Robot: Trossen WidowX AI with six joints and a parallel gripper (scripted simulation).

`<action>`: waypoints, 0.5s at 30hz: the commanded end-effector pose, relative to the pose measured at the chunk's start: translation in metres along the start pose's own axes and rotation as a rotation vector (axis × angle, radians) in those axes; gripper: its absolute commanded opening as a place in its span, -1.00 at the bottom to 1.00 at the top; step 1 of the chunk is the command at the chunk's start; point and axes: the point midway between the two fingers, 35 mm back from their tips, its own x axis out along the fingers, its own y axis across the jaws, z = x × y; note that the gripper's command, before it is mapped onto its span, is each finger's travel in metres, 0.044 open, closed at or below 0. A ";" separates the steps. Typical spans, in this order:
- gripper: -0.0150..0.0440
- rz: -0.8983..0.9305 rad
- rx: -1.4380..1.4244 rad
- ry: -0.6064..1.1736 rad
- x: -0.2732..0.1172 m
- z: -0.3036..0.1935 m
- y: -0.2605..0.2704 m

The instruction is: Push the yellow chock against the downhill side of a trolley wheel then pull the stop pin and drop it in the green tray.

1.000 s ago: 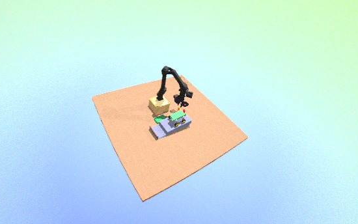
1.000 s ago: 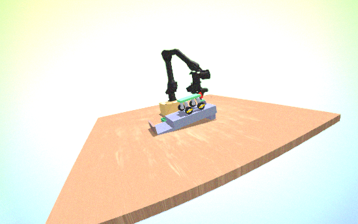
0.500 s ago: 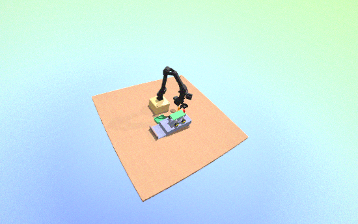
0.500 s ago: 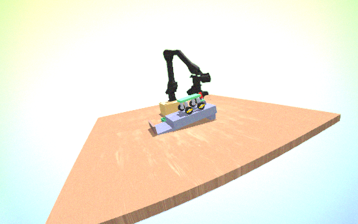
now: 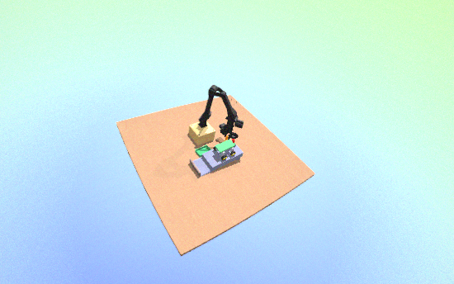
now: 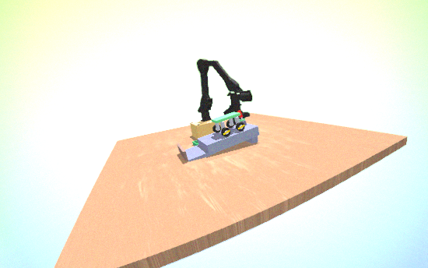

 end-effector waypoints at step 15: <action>-0.27 -0.002 0.001 -0.001 0.012 0.000 -0.001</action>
